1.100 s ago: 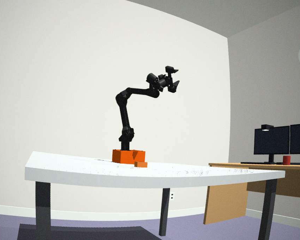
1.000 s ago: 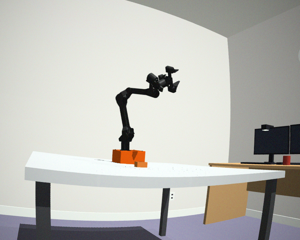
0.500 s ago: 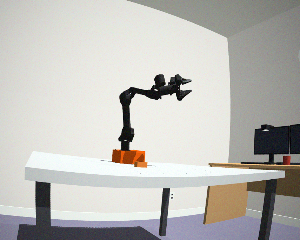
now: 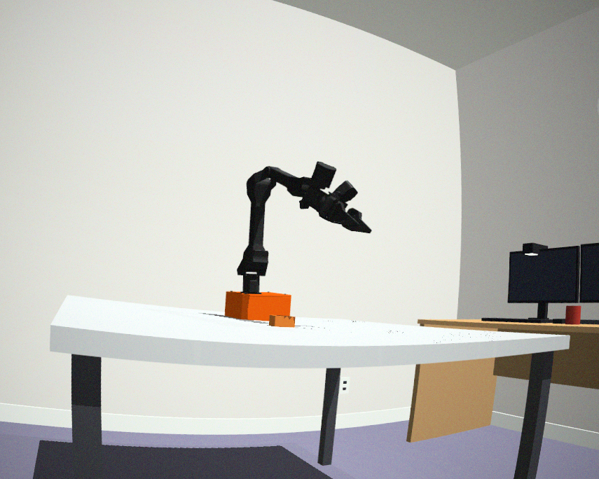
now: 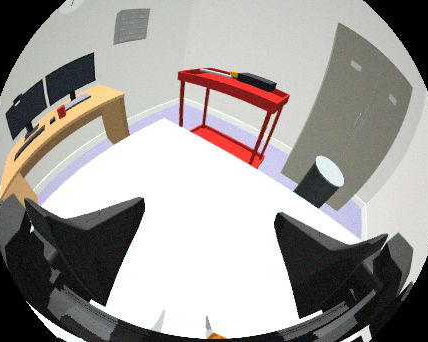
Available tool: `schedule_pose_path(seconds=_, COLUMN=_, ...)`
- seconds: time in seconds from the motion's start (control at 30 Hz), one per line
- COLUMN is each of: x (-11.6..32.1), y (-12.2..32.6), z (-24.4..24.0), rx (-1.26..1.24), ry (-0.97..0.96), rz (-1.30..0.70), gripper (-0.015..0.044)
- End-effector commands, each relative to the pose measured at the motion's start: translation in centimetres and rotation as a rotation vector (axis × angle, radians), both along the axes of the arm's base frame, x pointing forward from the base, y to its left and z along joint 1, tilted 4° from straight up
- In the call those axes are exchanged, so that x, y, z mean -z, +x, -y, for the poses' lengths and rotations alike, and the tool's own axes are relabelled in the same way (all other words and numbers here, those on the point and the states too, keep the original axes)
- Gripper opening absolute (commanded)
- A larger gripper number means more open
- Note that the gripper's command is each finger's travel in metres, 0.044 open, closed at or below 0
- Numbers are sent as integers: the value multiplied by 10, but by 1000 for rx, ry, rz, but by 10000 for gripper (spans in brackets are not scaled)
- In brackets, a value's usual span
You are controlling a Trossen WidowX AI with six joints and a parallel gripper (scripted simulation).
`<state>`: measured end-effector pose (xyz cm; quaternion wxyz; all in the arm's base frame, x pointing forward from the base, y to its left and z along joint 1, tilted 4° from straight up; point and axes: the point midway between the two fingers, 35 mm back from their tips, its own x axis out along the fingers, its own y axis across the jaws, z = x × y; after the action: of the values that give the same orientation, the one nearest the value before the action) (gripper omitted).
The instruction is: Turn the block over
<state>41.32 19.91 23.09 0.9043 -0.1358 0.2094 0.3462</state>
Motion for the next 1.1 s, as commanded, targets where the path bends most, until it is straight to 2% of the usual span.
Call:
schedule_pose_path(seconds=0.0, x=44, y=4, z=36, rx=138, ry=-79, rz=-189, gripper=440)
schedule_pose_path(seconds=0.2, x=112, y=-14, z=100, rx=366, ry=-225, rz=-524, gripper=440)
schedule_pose_path(seconds=0.43, x=164, y=-68, z=174, rx=609, ry=-424, rz=-917, gripper=440)
schedule_pose_path(seconds=0.6, x=165, y=-70, z=173, rx=615, ry=-430, rz=-927, gripper=440)
schedule_pose_path(seconds=0.73, x=197, y=-67, z=175, rx=615, ry=-430, rz=-927, gripper=440)
schedule_pose_path(seconds=1.07, x=215, y=-66, z=172, rx=615, ry=-430, rz=-928, gripper=440)
